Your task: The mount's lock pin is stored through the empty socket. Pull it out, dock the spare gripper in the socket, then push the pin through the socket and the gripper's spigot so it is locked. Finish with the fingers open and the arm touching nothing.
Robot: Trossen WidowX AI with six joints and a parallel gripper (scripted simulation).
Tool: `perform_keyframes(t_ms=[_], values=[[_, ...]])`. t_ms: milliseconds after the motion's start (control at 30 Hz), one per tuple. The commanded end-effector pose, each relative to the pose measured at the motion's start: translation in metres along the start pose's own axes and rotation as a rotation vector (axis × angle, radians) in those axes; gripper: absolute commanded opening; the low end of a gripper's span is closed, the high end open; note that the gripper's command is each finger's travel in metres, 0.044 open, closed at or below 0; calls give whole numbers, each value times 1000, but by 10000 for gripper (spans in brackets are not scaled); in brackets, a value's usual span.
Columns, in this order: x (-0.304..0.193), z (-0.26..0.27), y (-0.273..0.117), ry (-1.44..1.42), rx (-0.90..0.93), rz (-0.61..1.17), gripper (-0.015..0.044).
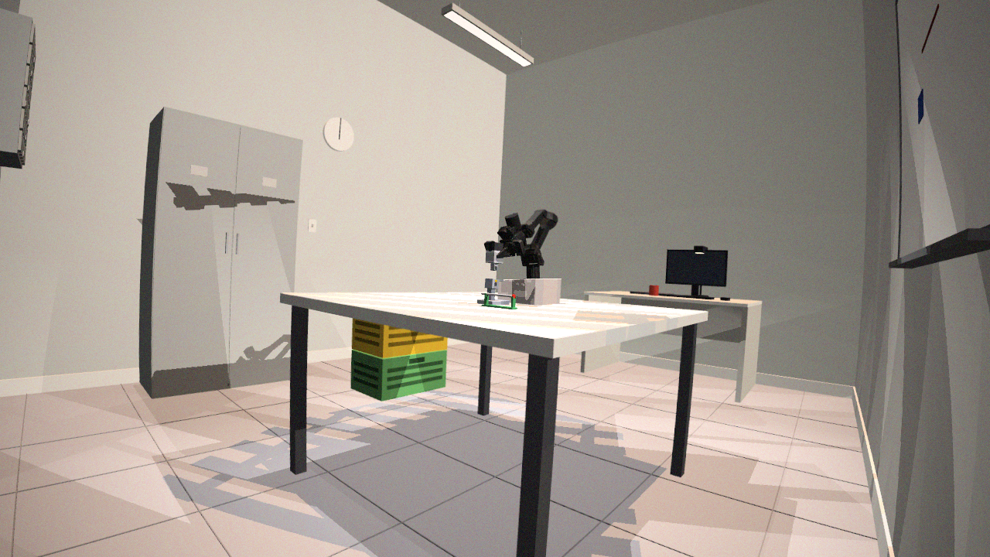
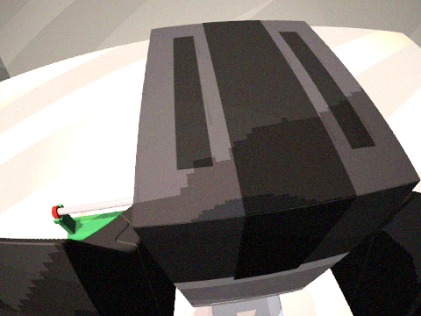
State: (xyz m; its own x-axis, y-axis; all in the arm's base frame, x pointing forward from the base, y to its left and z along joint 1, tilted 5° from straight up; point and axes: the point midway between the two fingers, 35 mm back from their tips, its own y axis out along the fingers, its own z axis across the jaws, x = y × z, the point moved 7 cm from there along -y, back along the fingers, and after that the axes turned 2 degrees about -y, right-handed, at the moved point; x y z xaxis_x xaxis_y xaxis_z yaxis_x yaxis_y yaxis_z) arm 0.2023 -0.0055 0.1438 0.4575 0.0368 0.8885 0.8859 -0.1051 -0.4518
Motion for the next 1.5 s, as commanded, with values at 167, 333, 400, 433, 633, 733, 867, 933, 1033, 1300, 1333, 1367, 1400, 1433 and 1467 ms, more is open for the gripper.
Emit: perform_keyframes(t_ms=[167, 333, 400, 433, 633, 733, 867, 933, 1033, 1300, 1333, 1367, 1400, 1433, 1467], values=[[3, 0, -1, -26, -4, -30, 0], [-5, -1, 4, -31, -6, -29, 0], [-7, 0, 6, -32, -6, -28, 0], [-8, 0, 6, -33, -7, -28, 0], [-14, 0, 11, -33, -7, -29, 0], [-18, 0, 13, -33, -7, -28, 0], [-23, 0, 16, -32, -7, -28, 0], [-26, 0, 18, -32, -7, -28, 0], [-30, 0, 20, -32, -7, -27, 0], [-40, 0, 26, -31, -7, -27, 0], [-41, 0, 27, -31, -7, -27, 0], [-43, 0, 28, -31, -7, -26, 0], [-44, 0, 29, -31, -7, -26, 0], [-45, 0, 29, -31, -7, -26, 0], [-46, 0, 30, -31, -7, -26, 0]])
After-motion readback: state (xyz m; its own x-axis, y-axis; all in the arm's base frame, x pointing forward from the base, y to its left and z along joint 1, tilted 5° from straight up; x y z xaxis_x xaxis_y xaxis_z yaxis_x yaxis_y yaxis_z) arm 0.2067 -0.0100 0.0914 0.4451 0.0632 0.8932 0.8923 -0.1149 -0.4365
